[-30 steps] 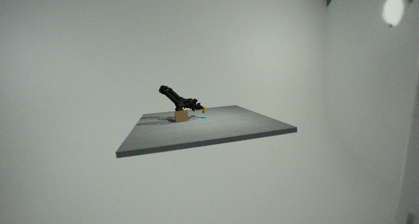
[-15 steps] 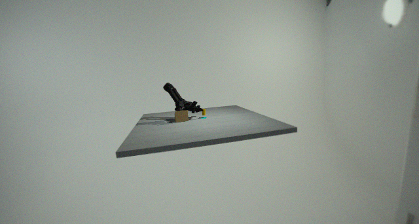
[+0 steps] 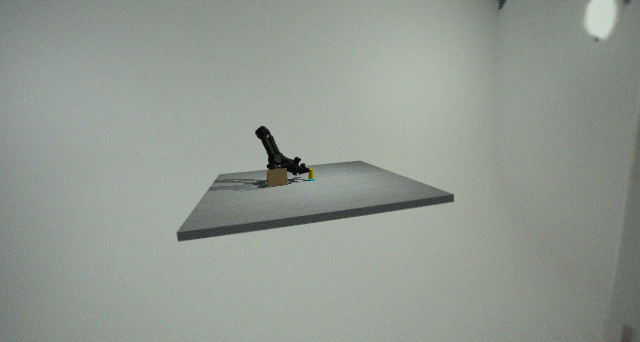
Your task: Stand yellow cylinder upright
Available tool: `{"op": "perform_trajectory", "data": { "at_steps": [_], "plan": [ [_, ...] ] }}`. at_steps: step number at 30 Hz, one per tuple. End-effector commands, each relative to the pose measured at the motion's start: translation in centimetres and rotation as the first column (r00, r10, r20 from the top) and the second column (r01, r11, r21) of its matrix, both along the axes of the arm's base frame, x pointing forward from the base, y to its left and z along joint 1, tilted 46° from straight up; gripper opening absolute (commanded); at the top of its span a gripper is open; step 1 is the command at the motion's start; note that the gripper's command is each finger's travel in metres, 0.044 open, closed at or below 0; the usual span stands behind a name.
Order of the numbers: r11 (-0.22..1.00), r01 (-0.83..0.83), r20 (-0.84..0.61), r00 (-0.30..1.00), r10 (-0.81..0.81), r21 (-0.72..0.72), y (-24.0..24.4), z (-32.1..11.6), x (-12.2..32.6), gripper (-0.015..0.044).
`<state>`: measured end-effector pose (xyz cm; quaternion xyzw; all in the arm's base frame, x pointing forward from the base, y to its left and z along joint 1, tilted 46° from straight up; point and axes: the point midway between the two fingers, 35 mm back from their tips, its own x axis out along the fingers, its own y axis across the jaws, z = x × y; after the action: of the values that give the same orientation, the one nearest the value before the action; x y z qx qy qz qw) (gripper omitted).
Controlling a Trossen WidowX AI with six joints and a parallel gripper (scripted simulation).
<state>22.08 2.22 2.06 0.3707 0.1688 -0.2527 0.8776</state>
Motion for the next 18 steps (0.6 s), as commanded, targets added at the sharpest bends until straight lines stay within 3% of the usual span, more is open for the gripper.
{"op": "perform_trajectory", "data": {
  "at_steps": [1, 15, 18],
  "plan": [
    [1.000, 0.003, 0.004, 1.000, -0.003, 0.003, 0.49, -0.34, 0.16, 0.0105],
    [1.000, 0.002, 0.003, 1.000, -0.002, 0.004, 0.79, -0.61, 0.20, 0.0105],
    [1.000, 0.002, 0.003, 1.000, -0.002, 0.004, 0.79, -0.61, 0.20, 0.0184]
  ]
}}
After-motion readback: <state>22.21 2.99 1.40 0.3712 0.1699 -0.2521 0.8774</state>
